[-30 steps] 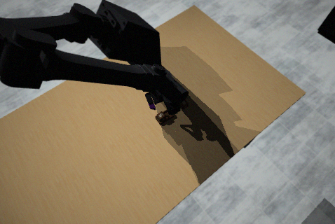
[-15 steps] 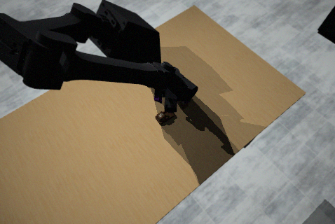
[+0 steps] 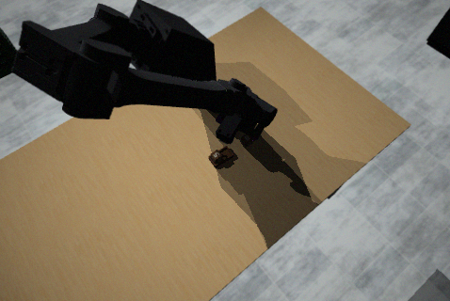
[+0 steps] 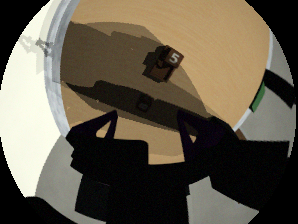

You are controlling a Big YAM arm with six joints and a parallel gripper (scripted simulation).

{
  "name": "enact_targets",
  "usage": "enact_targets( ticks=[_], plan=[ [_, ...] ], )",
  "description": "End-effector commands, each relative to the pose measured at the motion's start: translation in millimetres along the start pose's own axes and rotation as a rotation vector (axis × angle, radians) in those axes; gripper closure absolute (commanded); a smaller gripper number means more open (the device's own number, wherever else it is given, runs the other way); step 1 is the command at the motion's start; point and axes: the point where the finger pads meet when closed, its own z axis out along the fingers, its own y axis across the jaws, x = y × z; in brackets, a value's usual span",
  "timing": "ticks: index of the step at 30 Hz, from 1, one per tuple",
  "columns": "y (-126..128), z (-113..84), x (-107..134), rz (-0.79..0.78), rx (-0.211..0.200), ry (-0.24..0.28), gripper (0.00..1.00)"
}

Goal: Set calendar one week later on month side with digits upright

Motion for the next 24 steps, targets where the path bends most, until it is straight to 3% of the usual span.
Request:
enact_targets(
  ticks=[1, 6, 14, 18, 19, 24],
  plan=[
    [9, -3.0, 9, 0.162, 0.01, -0.009, 0.0],
    [14, 0.0, 23, 0.342, 0.01, -0.012, 0.0],
    [17, 2.1, 32, 0.461, 0.009, -0.014, 0.0],
    [19, 2.5, 23, 0.506, 0.011, -0.011, 0.0],
    [20, 2.2, 22, 0.507, 0.01, -0.011, 0.55],
    [20, 1.7, 23, 0.506, 0.008, -0.01, 0.55]
  ],
)
